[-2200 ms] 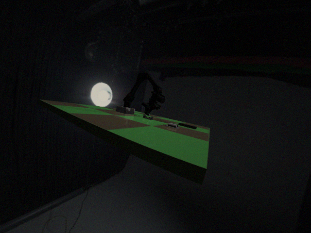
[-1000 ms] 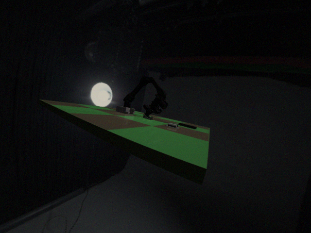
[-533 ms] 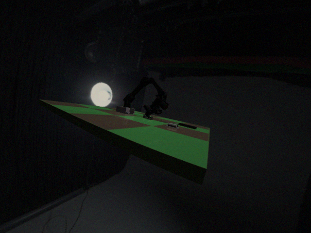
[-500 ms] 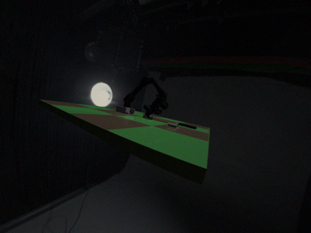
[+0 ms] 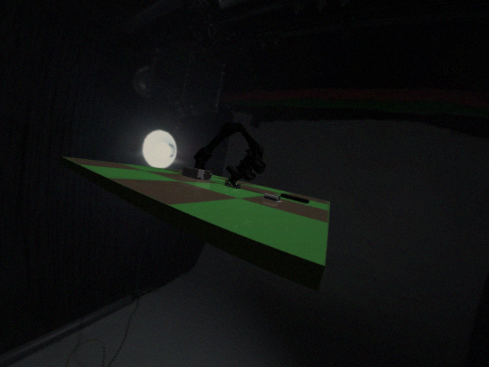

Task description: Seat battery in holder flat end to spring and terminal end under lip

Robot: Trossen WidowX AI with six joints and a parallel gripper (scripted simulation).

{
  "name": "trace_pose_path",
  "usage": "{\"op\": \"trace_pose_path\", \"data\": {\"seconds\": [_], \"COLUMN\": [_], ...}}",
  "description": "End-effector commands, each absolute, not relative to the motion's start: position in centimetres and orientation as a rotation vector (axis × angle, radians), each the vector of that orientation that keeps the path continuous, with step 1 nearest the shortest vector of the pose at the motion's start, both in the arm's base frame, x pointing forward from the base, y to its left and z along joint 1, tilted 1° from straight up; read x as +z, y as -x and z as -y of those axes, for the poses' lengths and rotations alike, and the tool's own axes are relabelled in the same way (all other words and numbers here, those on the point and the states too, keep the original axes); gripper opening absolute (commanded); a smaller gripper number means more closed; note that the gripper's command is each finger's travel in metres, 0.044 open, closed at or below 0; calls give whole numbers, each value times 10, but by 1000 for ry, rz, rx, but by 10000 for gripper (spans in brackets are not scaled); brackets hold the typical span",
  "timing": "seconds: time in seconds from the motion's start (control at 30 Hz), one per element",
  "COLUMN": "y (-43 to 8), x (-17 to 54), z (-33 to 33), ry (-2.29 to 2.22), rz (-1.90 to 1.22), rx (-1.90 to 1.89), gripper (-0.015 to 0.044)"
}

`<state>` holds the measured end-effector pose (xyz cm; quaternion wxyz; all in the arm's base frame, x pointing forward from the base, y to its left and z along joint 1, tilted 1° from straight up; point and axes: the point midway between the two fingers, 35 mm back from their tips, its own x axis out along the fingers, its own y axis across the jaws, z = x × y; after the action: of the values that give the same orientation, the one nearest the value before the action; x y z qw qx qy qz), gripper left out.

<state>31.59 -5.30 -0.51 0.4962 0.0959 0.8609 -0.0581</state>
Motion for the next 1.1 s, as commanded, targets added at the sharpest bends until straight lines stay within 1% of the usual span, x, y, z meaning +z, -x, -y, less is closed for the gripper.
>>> {"op": "trace_pose_path", "data": {"seconds": [0.0, 1.07], "y": [-323, -329], "x": [-5, -5], "z": [55, 56], "ry": [-225, -226], "rz": [-2063, -2069], "rx": [-140, -141], "gripper": [74, 74]}}
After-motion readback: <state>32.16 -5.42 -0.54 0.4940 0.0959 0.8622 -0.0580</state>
